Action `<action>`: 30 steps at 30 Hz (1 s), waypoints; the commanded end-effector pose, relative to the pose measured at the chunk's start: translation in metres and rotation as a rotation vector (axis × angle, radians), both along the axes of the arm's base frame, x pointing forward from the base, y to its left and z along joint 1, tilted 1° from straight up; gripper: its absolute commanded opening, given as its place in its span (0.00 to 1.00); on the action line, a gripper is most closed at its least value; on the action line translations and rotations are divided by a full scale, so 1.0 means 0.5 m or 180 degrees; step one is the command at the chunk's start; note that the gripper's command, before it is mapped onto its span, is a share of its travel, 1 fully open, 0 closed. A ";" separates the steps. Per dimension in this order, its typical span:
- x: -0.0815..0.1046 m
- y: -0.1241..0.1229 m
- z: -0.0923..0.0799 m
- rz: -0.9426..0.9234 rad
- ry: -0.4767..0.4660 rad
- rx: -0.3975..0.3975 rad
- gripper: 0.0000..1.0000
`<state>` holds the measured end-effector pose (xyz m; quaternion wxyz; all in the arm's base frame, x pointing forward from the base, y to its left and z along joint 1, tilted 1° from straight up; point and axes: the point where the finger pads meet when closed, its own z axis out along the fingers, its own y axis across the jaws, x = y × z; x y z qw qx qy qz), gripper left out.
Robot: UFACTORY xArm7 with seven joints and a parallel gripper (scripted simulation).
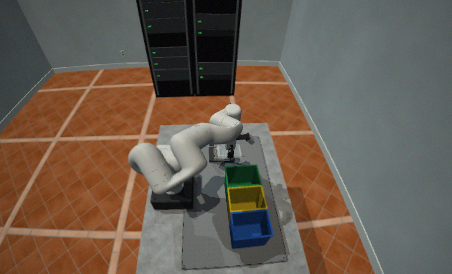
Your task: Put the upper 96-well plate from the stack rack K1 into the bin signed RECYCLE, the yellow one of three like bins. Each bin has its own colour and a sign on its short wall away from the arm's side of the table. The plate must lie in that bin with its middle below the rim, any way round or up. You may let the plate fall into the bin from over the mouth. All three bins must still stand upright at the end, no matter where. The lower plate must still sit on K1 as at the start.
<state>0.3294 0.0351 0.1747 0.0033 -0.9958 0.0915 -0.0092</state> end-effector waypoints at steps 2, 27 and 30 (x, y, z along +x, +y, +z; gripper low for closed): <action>0.004 -0.035 0.001 0.0001 -0.0012 0.0002 0.00; 0.011 -0.175 -0.005 0.0001 -0.0011 0.0000 0.00; 0.012 -0.195 -0.006 0.0001 -0.0011 0.0000 0.00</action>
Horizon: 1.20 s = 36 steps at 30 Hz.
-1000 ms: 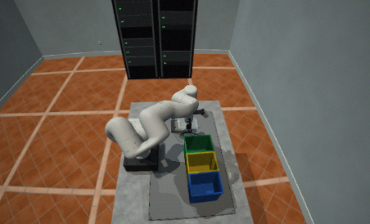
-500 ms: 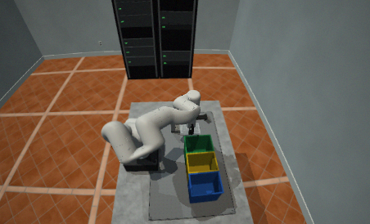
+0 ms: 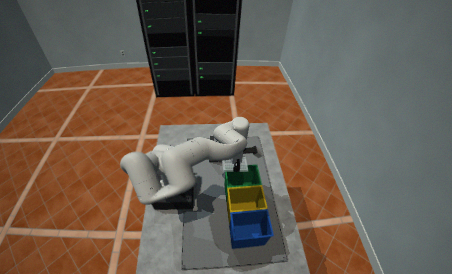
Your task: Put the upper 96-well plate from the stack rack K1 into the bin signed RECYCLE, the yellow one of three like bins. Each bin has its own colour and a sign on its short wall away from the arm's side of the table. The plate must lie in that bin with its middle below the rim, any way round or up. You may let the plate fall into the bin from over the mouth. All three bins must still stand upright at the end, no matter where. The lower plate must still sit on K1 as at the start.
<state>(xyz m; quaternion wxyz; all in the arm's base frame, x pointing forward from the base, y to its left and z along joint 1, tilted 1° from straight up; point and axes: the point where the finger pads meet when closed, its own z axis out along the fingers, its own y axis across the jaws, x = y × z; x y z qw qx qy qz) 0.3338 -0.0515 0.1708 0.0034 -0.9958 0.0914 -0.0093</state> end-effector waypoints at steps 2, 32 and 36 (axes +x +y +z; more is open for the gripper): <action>0.004 -0.035 0.001 0.0001 -0.0011 -0.0001 0.00; 0.013 -0.208 -0.007 0.0001 -0.0010 -0.0003 0.00; 0.014 -0.235 -0.008 0.0001 -0.0010 -0.0003 0.00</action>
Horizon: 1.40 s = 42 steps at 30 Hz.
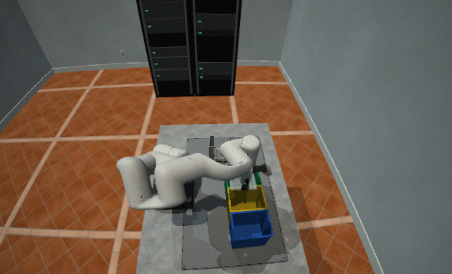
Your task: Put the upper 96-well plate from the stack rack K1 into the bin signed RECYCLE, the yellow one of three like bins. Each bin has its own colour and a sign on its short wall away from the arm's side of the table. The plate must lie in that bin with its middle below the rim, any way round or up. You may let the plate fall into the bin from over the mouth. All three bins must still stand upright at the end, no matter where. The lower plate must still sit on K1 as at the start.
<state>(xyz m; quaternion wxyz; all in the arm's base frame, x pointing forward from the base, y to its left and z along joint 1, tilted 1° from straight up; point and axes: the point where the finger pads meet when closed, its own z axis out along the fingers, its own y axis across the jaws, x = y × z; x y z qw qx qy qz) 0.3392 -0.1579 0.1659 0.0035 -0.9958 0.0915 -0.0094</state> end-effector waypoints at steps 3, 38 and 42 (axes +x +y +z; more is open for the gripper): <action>0.005 -0.042 0.001 0.0002 -0.0010 -0.0004 0.00; 0.011 -0.138 -0.004 0.0002 -0.0010 -0.0005 0.00; 0.011 -0.138 -0.004 0.0002 -0.0010 -0.0005 0.00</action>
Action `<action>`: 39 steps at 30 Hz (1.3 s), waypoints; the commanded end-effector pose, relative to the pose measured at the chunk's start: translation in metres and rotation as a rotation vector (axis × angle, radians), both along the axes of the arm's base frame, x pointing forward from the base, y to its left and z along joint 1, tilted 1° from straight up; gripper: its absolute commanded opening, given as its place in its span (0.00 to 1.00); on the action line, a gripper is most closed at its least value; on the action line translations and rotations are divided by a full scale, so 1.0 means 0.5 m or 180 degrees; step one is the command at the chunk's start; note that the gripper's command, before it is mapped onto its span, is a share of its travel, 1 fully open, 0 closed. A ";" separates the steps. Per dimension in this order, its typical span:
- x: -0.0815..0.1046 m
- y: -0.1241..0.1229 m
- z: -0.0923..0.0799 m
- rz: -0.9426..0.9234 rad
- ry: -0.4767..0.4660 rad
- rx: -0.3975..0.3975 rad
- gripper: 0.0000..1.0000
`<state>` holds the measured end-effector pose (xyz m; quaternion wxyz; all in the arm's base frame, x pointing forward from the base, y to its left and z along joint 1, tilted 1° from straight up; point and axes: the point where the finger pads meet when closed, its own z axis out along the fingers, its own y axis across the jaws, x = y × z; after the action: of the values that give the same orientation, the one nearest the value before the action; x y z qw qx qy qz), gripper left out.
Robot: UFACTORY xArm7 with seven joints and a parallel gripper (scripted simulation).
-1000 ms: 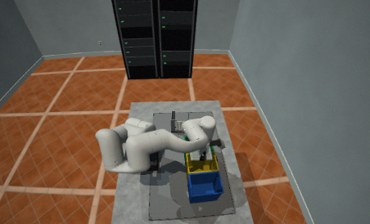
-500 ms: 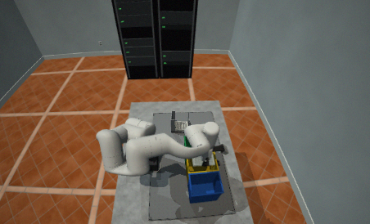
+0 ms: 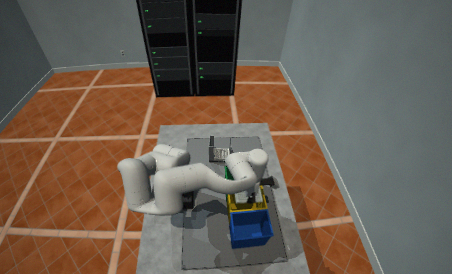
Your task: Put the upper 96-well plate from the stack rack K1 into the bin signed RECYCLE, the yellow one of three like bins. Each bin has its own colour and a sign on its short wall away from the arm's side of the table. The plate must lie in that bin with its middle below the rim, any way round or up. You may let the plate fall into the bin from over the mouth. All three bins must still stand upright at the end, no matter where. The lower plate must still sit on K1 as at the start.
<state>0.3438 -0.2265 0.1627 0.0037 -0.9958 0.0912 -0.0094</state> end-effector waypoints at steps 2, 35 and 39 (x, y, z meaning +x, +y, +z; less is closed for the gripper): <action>0.002 0.000 0.003 0.0000 -0.0010 -0.0006 0.00; 0.003 0.001 -0.034 0.0000 -0.0010 -0.0006 0.00; 0.003 0.001 -0.034 0.0000 -0.0010 -0.0006 0.00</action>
<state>0.3444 -0.2257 0.1442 0.0037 -0.9958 0.0912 -0.0095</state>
